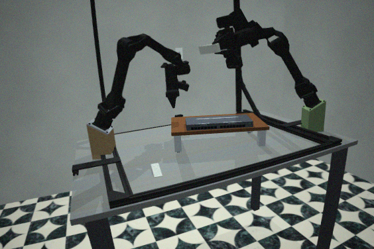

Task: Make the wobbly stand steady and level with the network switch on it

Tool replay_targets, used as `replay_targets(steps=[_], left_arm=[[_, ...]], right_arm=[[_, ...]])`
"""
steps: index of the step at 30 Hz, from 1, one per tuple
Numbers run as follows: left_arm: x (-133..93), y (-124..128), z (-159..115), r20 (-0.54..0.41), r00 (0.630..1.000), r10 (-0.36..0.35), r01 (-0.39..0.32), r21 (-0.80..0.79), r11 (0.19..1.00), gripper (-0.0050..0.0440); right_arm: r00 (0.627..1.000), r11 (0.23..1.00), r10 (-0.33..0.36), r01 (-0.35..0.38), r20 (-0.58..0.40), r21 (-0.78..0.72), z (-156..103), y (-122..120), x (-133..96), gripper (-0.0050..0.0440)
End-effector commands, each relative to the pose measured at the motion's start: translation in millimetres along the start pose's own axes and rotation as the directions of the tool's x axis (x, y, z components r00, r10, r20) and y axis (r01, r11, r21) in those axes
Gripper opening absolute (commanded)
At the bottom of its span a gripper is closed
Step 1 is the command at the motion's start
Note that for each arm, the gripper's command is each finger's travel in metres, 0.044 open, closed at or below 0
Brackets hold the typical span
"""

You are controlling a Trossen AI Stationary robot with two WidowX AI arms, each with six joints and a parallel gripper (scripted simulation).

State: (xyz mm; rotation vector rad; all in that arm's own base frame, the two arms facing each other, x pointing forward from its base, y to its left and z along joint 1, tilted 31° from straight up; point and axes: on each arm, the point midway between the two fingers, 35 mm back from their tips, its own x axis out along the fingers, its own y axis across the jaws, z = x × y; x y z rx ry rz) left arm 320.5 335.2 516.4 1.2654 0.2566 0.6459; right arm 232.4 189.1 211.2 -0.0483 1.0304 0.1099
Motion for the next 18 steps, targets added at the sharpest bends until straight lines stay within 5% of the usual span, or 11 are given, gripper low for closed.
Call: replay_targets(steps=[1,7,13,18], left_arm=[[12.4,-54.5,-20.0,-0.035,0.986,-0.160,0.162,0.066,0.984,0.0000],[14.5,-138.8,-44.1,-0.065,0.909,-0.411,0.416,0.198,0.888,0.0000],[14.5,-138.8,-44.1,-0.065,0.909,-0.411,0.416,0.198,0.888,0.0000],[3.9,-201.9,-59.8,-0.072,0.807,-0.586,0.580,0.279,0.765,0.0000]], right_arm=[[1.000,1.000,0.000,0.000,0.000,0.000,0.0,0.0,0.0,0.0000],[1.000,1.000,0.000,0.000,0.000,0.000,0.0,0.0,0.0,0.0000],[1.000,1.000,0.000,0.000,0.000,0.000,0.0,0.0,0.0,0.0000],[1.000,1.000,0.000,0.000,0.000,0.000,0.0,0.0,0.0,0.0000]])
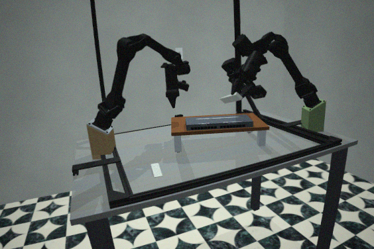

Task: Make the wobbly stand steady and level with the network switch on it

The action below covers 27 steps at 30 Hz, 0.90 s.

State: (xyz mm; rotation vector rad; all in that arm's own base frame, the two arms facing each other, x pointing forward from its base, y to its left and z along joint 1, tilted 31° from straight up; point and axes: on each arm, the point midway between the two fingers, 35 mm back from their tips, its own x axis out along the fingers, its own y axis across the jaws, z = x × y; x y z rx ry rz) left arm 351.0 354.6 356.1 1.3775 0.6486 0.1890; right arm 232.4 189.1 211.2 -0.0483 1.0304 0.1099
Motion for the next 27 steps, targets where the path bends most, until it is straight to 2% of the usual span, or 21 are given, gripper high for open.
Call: replay_targets(steps=[1,6,12,13,18,23,27], left_arm=[[20.8,-56.9,0.9,0.037,0.984,-0.176,0.173,0.072,0.982,0.0000],[29.7,-123.0,8.3,0.102,0.920,-0.379,0.354,0.200,0.914,0.0000],[29.7,-123.0,8.3,0.102,0.920,-0.379,0.354,0.200,0.914,0.0000],[29.3,-129.0,7.8,0.106,0.913,-0.393,0.367,0.200,0.908,0.0000],[26.0,-189.3,19.4,0.183,0.805,-0.565,0.490,0.334,0.806,0.0000],[12.7,-243.4,33.5,0.267,0.661,-0.702,0.551,0.462,0.695,0.0000],[12.7,-243.4,33.5,0.267,0.661,-0.702,0.551,0.462,0.695,0.0000]], right_arm=[[1.000,1.000,0.000,0.000,0.000,0.000,0.0,0.0,0.0,0.0000],[1.000,1.000,0.000,0.000,0.000,0.000,0.0,0.0,0.0,0.0000],[1.000,1.000,0.000,0.000,0.000,0.000,0.0,0.0,0.0,0.0000],[1.000,1.000,0.000,0.000,0.000,0.000,0.0,0.0,0.0,0.0000],[1.000,1.000,0.000,0.000,0.000,0.000,0.0,0.0,0.0,0.0000],[1.000,1.000,0.000,0.000,0.000,0.000,0.0,0.0,0.0,0.0000],[1.000,1.000,0.000,0.000,0.000,0.000,0.0,0.0,0.0,0.0000]])
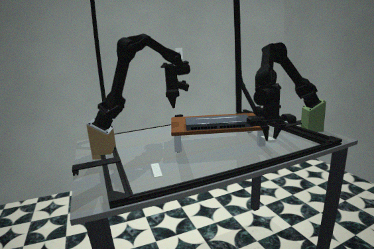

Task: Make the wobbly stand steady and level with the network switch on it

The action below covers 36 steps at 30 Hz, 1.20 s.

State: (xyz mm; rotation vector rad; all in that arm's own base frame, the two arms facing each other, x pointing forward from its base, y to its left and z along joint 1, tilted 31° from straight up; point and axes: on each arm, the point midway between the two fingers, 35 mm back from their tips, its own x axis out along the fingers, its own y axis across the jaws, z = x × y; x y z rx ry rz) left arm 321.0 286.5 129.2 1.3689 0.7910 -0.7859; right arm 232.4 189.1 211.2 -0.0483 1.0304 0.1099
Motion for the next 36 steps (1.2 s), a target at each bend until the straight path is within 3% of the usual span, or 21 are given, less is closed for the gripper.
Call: replay_targets(steps=[1,2,3,19,20,36], left_arm=[[4.7,-4.2,4.6,0.027,0.999,-0.019,0.018,0.022,1.000,0.0000],[4.7,-4.2,4.6,0.027,0.999,-0.019,0.018,0.022,1.000,0.0000],[60.6,-5.2,6.1,0.027,0.999,-0.019,0.018,0.022,1.000,0.0000],[60.6,-5.2,6.1,0.027,0.999,-0.019,0.018,0.022,1.000,0.0000],[59.2,-4.9,7.1,0.030,0.999,-0.016,0.016,0.025,1.000,0.0239],[59.2,-4.9,7.1,0.030,0.999,-0.016,0.016,0.025,1.000,0.0239]], right_arm=[[1.000,1.000,0.000,0.000,0.000,0.000,0.0,0.0,0.0,0.0000],[1.000,1.000,0.000,0.000,0.000,0.000,0.0,0.0,0.0,0.0000],[1.000,1.000,0.000,0.000,0.000,0.000,0.0,0.0,0.0,0.0000],[1.000,1.000,0.000,0.000,0.000,0.000,0.0,0.0,0.0,0.0000],[1.000,1.000,0.000,0.000,0.000,0.000,0.0,0.0,0.0,0.0000],[1.000,1.000,0.000,0.000,0.000,0.000,0.0,0.0,0.0,0.0000]])
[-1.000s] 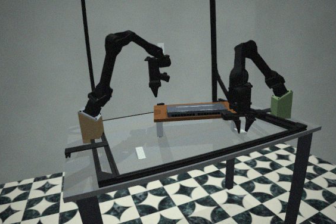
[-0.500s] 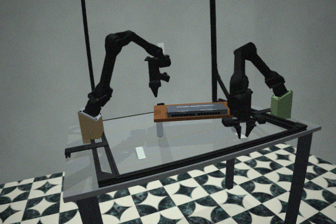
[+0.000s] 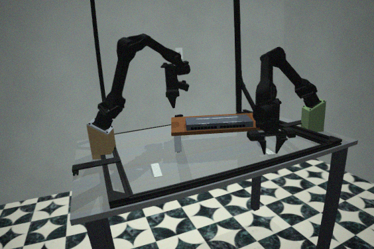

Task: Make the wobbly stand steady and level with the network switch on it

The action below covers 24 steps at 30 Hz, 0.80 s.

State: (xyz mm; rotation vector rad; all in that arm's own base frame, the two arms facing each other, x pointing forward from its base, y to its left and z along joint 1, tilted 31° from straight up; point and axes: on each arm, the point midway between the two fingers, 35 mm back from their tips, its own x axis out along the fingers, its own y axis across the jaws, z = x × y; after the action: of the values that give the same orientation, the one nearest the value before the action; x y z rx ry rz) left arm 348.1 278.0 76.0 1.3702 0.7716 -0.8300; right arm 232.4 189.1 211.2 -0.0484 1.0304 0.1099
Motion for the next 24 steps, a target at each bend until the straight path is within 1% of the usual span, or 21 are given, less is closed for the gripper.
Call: replay_targets(steps=[1,17,18,24], left_arm=[[0.0,0.0,0.0,0.000,1.000,0.000,0.000,0.000,1.000,0.0239],[0.0,0.0,0.0,0.000,1.000,0.000,0.000,0.000,1.000,0.0239],[-55.1,0.0,-0.7,-0.004,1.000,-0.002,0.002,-0.002,1.000,0.0239],[-55.1,0.0,-0.7,-0.004,1.000,-0.002,0.002,-0.002,1.000,0.0239]], right_arm=[[1.000,1.000,0.000,0.000,0.000,0.000,0.0,0.0,0.0,0.0000],[1.000,1.000,0.000,0.000,0.000,0.000,0.0,0.0,0.0,0.0000],[1.000,1.000,0.000,0.000,0.000,0.000,0.0,0.0,0.0,0.0000],[1.000,1.000,0.000,0.000,0.000,0.000,0.0,0.0,0.0,0.0000]])
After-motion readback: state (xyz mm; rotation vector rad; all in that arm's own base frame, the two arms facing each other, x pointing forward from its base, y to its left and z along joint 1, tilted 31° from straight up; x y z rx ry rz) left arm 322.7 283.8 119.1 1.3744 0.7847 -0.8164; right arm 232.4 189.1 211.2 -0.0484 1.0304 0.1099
